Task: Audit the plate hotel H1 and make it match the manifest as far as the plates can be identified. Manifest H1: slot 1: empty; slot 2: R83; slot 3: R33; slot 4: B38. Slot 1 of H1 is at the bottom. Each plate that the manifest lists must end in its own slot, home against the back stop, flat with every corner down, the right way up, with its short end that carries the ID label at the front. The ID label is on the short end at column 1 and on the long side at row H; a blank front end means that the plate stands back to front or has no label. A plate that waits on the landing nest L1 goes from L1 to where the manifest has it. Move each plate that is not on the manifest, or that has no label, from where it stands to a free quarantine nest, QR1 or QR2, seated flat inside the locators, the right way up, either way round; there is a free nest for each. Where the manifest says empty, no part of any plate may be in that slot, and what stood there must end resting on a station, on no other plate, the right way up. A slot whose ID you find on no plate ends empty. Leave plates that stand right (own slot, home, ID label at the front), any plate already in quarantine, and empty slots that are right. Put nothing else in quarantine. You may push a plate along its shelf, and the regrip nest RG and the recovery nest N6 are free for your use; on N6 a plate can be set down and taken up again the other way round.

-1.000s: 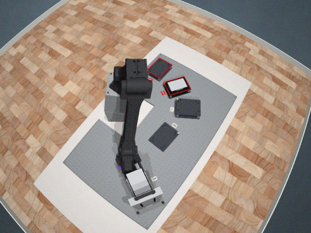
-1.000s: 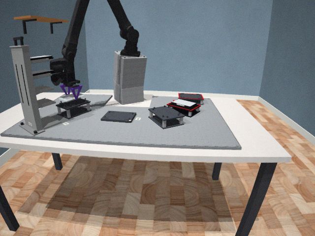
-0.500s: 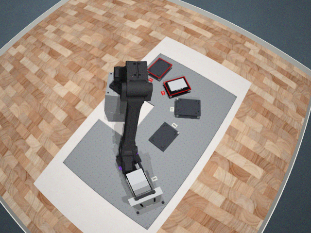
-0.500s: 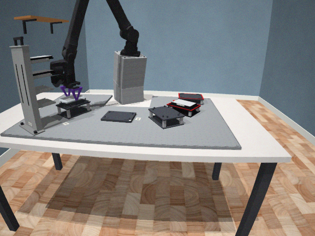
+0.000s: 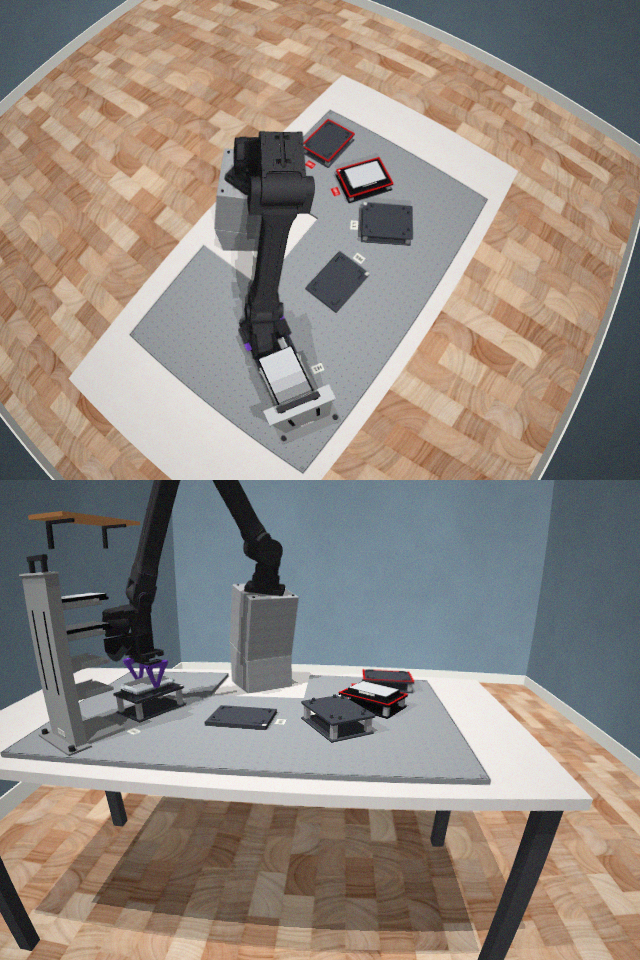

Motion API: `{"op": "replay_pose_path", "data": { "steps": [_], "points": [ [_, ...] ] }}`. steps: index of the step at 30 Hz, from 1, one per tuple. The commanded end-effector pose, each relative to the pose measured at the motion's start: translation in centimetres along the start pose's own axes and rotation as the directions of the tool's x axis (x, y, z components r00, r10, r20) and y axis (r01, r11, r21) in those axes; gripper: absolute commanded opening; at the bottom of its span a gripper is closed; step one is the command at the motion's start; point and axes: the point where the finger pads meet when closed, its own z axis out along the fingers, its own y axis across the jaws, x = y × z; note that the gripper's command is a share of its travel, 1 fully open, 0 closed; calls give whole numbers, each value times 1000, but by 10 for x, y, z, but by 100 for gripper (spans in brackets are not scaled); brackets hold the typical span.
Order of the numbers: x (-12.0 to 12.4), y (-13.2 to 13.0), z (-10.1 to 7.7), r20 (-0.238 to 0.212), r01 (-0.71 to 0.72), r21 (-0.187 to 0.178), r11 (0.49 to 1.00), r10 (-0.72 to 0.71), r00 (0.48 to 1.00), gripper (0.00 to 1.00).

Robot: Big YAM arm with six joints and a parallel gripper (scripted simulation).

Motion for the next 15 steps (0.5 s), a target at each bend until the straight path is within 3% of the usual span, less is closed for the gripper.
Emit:
{"op": "replay_pose_path", "data": {
  "steps": [1, 9, 15],
  "points": [
    [-12, 1, -1, 28, 4, 9, 1000, -4, 1000, 86],
    [-20, -1, 2, 41, 5, 13, 1000, -5, 999, 86],
    [-12, -2, 10, 25, -2, 9, 1000, 1, 1000, 86]
  ]
}}
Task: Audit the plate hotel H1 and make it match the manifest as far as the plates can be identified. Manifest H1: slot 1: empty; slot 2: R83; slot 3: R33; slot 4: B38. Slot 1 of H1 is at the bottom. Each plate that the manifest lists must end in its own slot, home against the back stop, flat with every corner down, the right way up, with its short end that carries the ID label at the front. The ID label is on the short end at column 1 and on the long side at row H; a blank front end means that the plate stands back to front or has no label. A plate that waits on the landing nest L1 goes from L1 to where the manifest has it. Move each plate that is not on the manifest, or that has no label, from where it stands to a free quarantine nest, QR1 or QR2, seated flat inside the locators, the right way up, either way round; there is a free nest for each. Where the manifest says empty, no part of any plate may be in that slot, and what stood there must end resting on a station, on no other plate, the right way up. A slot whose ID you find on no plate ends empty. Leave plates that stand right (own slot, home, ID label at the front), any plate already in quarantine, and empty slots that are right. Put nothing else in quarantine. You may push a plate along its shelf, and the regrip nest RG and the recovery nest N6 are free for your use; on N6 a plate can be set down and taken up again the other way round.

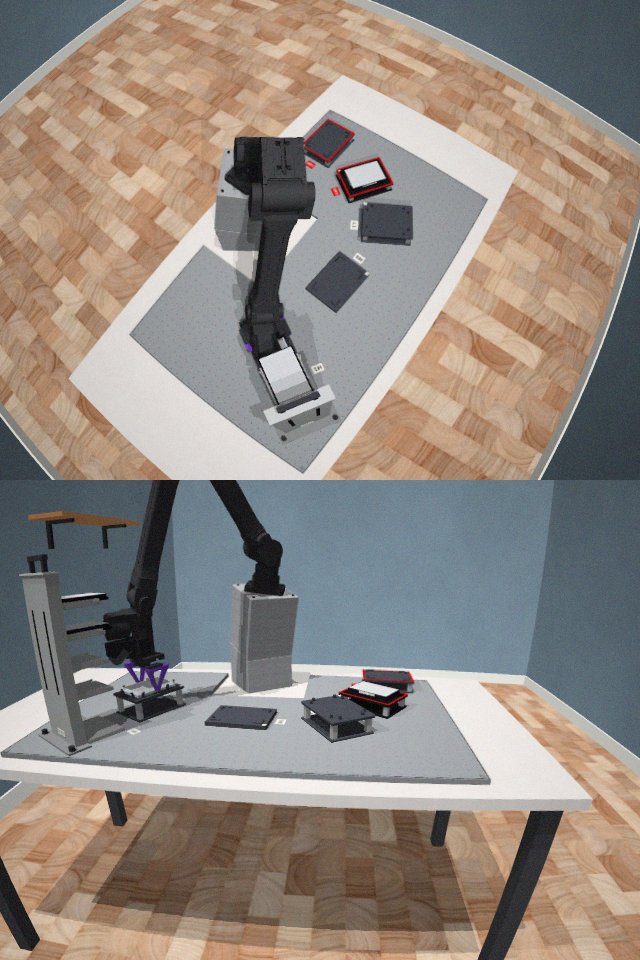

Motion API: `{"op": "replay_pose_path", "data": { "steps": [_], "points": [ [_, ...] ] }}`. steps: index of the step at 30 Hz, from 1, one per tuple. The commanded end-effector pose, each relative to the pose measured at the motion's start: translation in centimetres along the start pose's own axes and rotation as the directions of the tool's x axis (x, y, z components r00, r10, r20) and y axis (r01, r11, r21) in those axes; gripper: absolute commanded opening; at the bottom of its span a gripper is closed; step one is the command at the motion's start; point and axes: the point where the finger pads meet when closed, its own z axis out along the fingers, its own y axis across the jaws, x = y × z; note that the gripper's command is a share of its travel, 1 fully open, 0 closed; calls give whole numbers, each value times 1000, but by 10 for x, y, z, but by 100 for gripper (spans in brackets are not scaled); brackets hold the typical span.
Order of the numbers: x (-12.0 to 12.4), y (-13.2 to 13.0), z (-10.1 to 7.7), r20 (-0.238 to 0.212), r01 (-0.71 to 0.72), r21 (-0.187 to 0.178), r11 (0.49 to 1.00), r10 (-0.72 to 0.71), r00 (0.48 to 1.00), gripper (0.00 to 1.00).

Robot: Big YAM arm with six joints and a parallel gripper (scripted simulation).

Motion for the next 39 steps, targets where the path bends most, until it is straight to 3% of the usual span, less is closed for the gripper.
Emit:
{"op": "replay_pose_path", "data": {
  "steps": [1, 3, 4, 18, 21, 39],
  "points": [
    [-23, -1, -11, 46, 6, 14, 1000, -7, 999, 86],
    [-20, -2, -5, 39, 4, 12, 1000, -5, 999, 86],
    [-13, -3, -5, 27, 3, 8, 1000, -3, 1000, 100],
    [-13, -3, -5, 27, 3, 8, 1000, -3, 1000, 100],
    [-9, -6, -23, 26, -1, 10, 1000, 0, 1000, 100],
    [-7, -6, -76, 27, 0, 9, 1000, 0, 1000, 100]
  ]
}}
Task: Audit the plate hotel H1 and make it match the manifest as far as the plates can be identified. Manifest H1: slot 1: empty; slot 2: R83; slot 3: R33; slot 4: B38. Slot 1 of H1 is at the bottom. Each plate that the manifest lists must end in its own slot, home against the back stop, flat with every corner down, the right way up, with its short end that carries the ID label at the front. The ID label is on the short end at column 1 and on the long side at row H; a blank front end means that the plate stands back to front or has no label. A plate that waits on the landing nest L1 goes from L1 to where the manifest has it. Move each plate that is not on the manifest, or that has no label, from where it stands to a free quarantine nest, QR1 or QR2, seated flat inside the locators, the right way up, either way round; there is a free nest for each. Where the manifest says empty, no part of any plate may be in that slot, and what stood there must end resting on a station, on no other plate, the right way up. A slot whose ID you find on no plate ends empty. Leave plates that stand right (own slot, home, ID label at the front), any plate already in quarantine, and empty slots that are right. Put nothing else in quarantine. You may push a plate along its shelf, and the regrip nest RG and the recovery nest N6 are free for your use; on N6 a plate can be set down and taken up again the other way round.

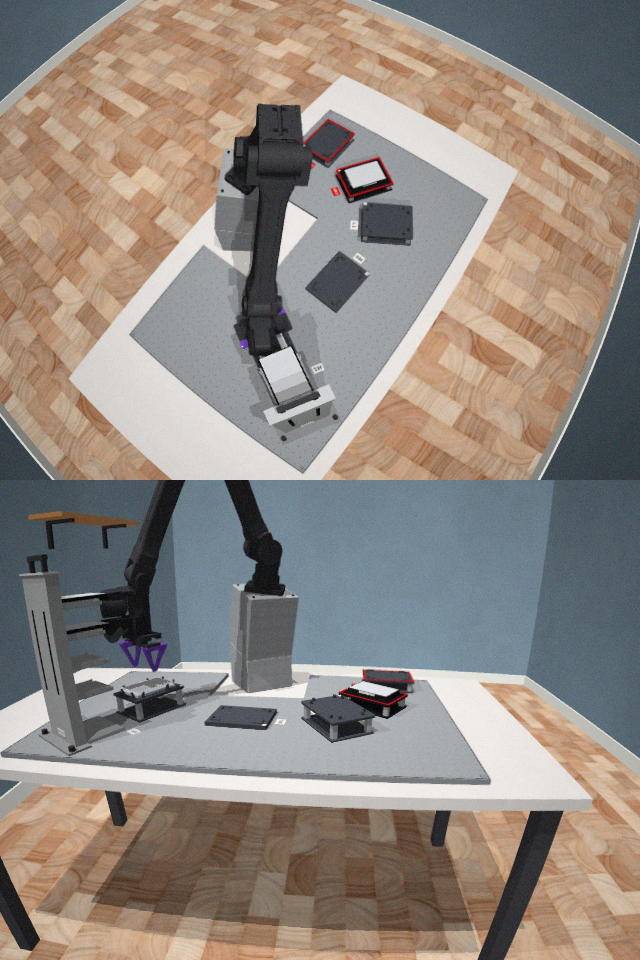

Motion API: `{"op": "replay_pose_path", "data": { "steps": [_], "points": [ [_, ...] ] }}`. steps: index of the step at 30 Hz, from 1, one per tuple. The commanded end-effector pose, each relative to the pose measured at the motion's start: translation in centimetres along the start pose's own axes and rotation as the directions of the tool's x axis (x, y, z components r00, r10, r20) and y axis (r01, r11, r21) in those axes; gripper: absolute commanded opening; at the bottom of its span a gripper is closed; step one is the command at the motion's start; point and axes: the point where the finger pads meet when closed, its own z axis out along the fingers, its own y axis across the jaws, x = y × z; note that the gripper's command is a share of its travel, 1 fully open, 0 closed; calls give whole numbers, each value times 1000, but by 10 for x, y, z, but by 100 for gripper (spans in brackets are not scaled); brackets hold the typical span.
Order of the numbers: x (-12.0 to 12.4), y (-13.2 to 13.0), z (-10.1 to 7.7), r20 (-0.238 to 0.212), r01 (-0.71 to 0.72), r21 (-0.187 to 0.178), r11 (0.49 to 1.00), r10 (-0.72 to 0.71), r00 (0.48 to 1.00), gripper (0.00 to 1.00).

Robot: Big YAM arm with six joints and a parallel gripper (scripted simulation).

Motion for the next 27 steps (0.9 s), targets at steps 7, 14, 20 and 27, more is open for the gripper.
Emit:
{"op": "replay_pose_path", "data": {
  "steps": [7, 14, 20, 27],
  "points": [
    [-5, -4, -37, 21, 6, 6, 1000, -6, 1000, 100],
    [-3, 1, -48, 15, 16, 4, 1000, -16, 1000, 100],
    [-5, -5, -67, 23, 5, 7, 1000, -5, 1000, 100],
    [-8, -6, -87, 29, 5, 9, 1000, -5, 1000, 100]
  ]
}}
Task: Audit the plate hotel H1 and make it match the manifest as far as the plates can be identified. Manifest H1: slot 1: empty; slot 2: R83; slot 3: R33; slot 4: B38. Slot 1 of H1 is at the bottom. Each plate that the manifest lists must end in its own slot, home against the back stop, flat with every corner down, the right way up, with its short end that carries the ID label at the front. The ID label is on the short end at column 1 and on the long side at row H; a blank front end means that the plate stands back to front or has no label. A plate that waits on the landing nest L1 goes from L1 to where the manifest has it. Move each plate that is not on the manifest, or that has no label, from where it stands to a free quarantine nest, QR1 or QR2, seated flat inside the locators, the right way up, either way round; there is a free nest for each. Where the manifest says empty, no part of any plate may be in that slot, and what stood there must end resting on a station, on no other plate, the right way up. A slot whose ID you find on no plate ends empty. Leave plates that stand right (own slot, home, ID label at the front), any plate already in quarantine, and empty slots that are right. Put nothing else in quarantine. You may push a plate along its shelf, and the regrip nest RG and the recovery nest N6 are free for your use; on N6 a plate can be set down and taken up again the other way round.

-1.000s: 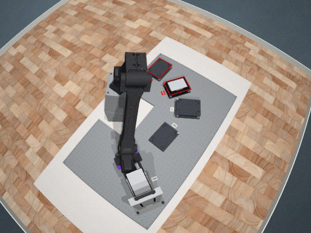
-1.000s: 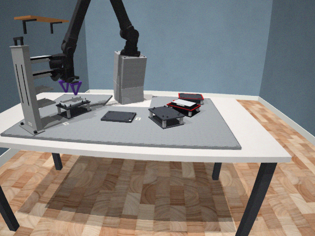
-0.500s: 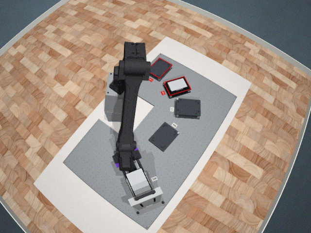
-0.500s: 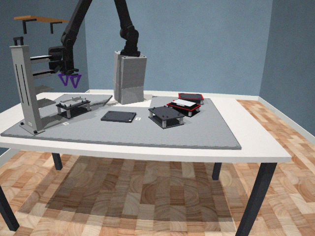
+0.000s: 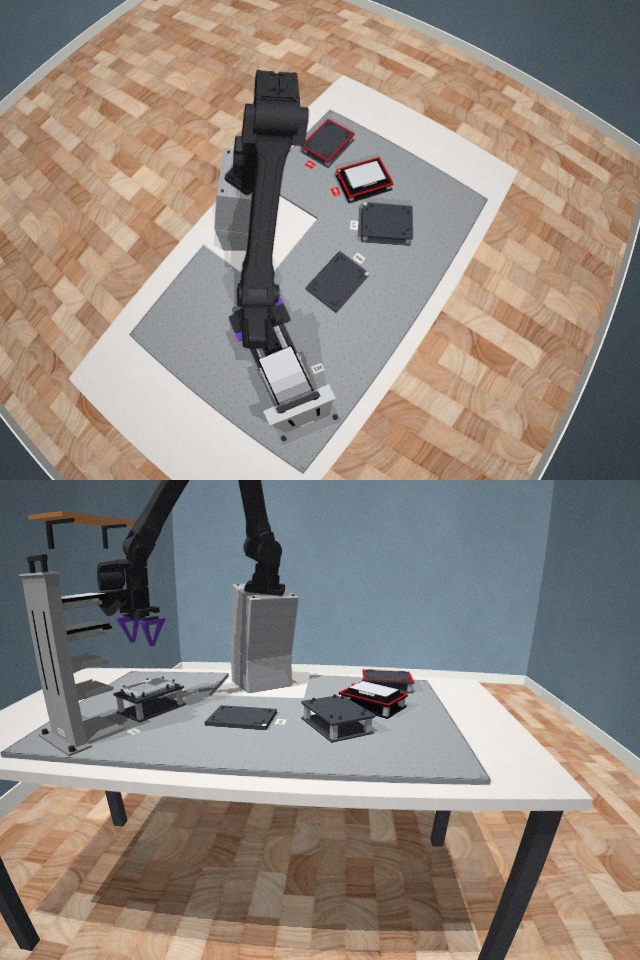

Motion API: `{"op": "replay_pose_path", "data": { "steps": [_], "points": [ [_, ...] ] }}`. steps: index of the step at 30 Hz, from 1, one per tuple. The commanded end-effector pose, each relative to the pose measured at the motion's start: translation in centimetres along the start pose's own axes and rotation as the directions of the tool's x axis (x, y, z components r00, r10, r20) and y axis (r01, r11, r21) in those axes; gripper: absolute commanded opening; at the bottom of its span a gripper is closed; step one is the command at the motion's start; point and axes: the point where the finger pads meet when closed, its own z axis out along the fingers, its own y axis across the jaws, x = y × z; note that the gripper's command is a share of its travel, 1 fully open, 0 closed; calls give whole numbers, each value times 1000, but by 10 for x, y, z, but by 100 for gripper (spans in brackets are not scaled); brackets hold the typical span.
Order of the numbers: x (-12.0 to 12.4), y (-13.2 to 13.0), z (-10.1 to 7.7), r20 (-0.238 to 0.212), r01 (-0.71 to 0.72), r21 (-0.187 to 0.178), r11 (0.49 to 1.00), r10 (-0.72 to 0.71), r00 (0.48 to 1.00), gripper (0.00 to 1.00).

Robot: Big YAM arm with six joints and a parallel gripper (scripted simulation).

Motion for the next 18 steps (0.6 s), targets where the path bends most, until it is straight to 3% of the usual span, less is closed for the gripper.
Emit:
{"op": "replay_pose_path", "data": {
  "steps": [1, 3, 10, 18],
  "points": [
    [-8, -6, -17, 27, 4, 8, 1000, -4, 1000, 100],
    [-8, 1, -14, 13, 20, 2, 1000, -20, 1000, 100],
    [-23, -9, -45, 51, 12, 18, 1000, -13, 999, 100],
    [-20, -10, -64, 49, 9, 17, 1000, -10, 999, 100]
  ]
}}
